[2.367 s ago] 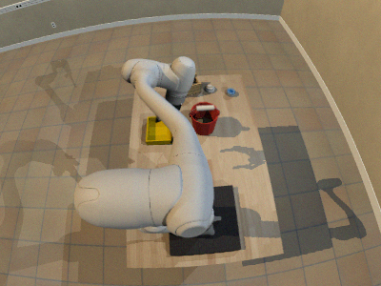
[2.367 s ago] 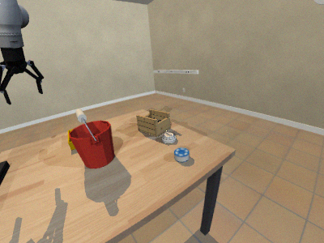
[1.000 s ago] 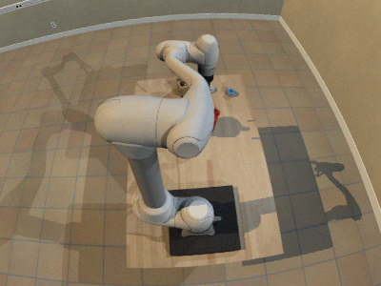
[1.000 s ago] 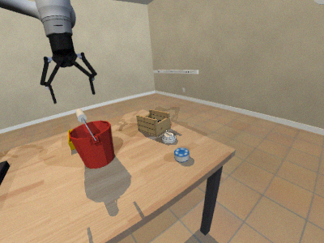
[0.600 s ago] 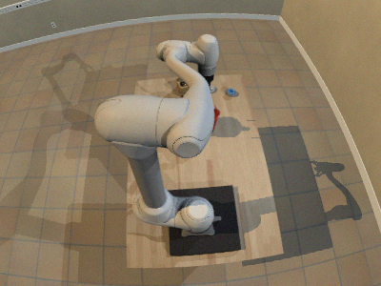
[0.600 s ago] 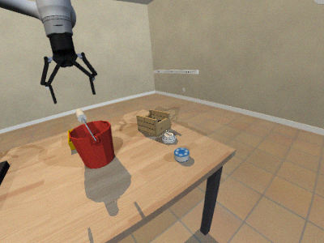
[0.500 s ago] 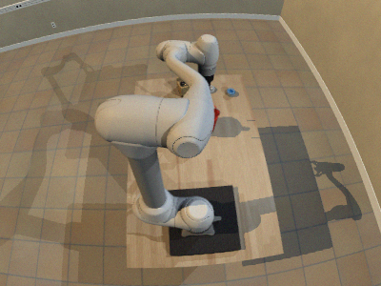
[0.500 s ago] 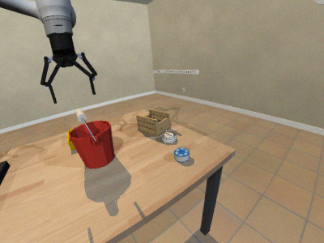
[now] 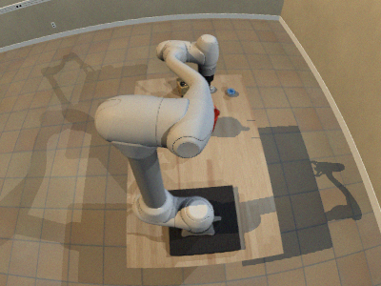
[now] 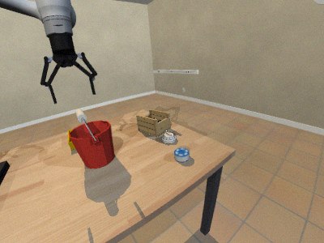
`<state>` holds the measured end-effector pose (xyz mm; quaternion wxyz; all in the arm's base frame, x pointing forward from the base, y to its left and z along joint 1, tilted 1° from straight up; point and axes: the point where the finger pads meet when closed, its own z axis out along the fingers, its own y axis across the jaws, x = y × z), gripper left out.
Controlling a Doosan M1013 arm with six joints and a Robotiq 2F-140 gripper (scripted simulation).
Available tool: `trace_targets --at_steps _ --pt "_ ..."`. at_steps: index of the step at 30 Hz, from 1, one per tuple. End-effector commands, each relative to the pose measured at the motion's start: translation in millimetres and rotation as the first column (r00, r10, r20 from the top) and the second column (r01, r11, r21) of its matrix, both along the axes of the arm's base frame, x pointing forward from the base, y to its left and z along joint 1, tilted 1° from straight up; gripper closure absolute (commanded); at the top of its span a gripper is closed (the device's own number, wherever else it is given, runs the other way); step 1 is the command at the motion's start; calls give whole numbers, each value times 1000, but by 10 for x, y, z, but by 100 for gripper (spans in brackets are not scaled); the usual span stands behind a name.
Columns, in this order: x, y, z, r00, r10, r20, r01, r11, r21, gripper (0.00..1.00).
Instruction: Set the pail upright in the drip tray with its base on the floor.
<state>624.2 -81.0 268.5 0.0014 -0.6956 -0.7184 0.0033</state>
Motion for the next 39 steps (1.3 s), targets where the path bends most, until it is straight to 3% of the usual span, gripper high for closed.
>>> trace_targets --at_steps 1,18,39 --pt "14 -42 7 1000 -5 3 5 1000 -6 0" --pt "0 -40 -123 1000 -4 -3 4 1000 -5 0" --pt "-4 -40 -532 1000 -5 -4 5 1000 -5 0"
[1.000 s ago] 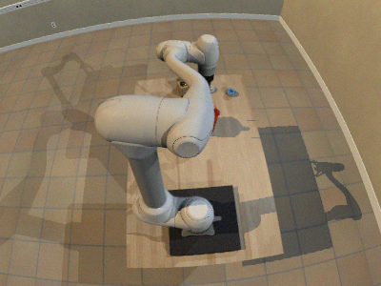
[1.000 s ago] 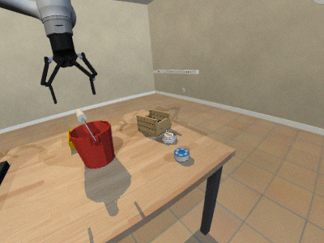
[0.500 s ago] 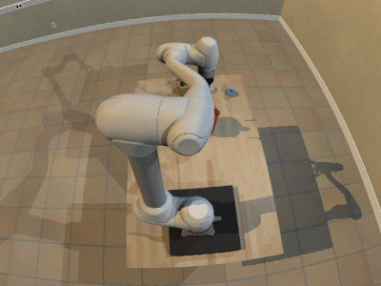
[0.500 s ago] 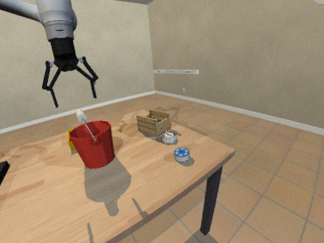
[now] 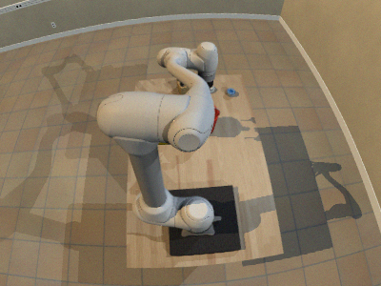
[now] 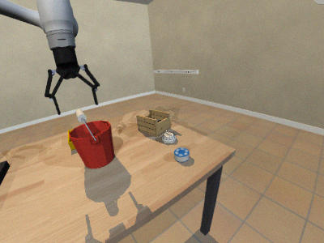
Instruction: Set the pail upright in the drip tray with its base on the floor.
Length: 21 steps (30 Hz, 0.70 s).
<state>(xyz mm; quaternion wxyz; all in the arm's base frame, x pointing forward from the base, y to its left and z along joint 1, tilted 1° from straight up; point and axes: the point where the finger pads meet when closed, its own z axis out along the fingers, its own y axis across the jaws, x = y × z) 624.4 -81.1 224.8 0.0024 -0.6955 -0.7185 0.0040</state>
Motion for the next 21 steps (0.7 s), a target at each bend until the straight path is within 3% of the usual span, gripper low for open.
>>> trace_targets --at_steps 1,21 --pt "-6 -40 -119 1000 -5 -1 5 1000 -5 0" --pt "-2 -41 -364 1000 -5 1 5 1000 -6 0"
